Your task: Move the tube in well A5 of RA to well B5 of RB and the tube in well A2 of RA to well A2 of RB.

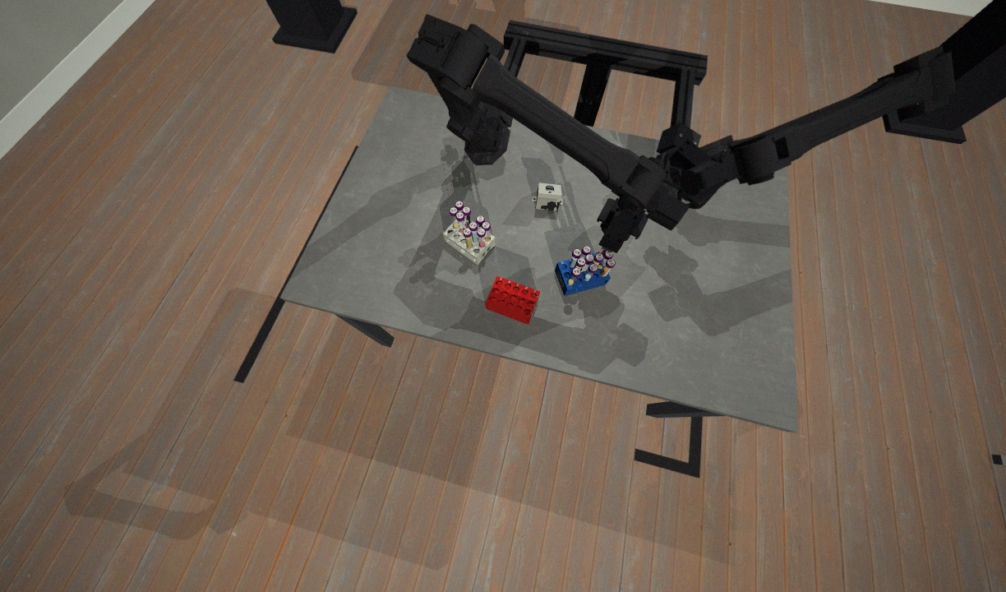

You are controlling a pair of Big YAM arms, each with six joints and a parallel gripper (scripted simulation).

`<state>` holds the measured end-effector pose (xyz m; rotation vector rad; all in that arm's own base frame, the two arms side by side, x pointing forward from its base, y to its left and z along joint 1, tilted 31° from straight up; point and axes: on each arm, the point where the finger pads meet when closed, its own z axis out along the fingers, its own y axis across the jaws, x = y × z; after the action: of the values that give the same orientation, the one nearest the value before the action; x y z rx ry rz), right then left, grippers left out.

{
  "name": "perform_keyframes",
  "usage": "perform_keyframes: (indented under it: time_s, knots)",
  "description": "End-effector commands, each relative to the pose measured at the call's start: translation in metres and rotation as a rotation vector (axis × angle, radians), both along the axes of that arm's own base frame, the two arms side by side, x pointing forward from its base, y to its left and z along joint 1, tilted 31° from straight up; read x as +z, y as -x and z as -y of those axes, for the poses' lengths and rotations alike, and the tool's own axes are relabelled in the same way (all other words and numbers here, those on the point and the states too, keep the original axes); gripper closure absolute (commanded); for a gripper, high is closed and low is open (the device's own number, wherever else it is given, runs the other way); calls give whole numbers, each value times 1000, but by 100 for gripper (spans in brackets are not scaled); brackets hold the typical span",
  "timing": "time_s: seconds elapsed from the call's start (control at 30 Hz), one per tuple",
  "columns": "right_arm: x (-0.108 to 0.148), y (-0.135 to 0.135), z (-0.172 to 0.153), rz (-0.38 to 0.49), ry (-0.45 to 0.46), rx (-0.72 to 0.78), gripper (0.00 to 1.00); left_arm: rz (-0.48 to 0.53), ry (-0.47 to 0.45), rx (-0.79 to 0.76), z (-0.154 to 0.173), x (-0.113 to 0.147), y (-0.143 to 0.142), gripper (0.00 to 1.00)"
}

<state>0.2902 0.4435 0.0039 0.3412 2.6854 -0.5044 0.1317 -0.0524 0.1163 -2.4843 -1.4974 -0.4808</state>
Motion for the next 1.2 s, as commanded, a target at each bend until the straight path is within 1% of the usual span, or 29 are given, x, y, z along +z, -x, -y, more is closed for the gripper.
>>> perform_keyframes:
  time_s: [0.0,0.2,0.4,0.53,0.77,0.8,1.17]
  knots:
    - [-10,-9,3,-4,7,-7,100,18,20,0,6,9,-6,70]
    - [-11,-6,7,-5,8,-4,100,18,20,0,6,9,-6,70]
    - [-1,-8,8,6,-14,-5,100,18,20,0,6,9,-6,70]
    - [-7,-8,10,2,-6,-5,100,18,20,0,6,9,-6,70]
    - [-8,-8,12,3,-7,-5,100,18,20,0,6,9,-6,70]
    - [-9,-6,14,-2,4,-7,100,18,20,0,6,9,-6,70]
    - [-18,-8,17,-3,5,-5,100,18,20,0,6,9,-6,70]
